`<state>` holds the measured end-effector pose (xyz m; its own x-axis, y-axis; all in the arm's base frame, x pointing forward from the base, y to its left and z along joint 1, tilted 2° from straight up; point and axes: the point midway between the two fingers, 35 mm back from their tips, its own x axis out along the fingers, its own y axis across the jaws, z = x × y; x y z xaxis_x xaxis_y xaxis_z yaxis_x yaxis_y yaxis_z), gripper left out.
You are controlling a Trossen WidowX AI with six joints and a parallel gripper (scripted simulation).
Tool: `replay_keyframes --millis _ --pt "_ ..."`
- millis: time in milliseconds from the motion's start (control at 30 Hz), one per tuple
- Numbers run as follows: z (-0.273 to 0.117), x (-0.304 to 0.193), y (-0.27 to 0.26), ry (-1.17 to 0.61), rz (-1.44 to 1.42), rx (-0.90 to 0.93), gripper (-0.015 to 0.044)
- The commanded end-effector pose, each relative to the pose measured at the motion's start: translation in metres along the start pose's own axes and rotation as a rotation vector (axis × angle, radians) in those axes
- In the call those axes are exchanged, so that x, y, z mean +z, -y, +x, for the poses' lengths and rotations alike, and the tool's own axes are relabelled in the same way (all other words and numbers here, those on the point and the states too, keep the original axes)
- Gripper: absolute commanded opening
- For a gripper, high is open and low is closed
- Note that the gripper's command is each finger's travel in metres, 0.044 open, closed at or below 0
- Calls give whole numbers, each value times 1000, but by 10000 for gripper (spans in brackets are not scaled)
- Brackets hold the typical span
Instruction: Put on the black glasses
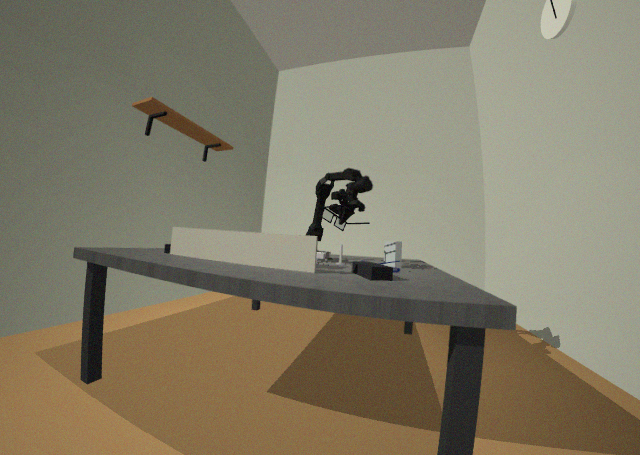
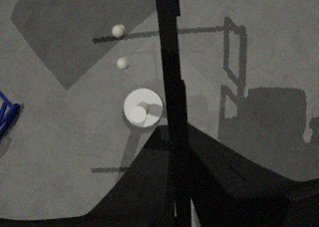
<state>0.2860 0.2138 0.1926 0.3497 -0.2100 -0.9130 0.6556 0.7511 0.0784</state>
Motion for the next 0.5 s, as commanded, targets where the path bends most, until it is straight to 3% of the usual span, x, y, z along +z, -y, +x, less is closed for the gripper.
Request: replay_keyframes --millis 0,467 --pt "-5 -5 2 24 117 8 0" --pt "-22 -20 4 73 527 73 0"
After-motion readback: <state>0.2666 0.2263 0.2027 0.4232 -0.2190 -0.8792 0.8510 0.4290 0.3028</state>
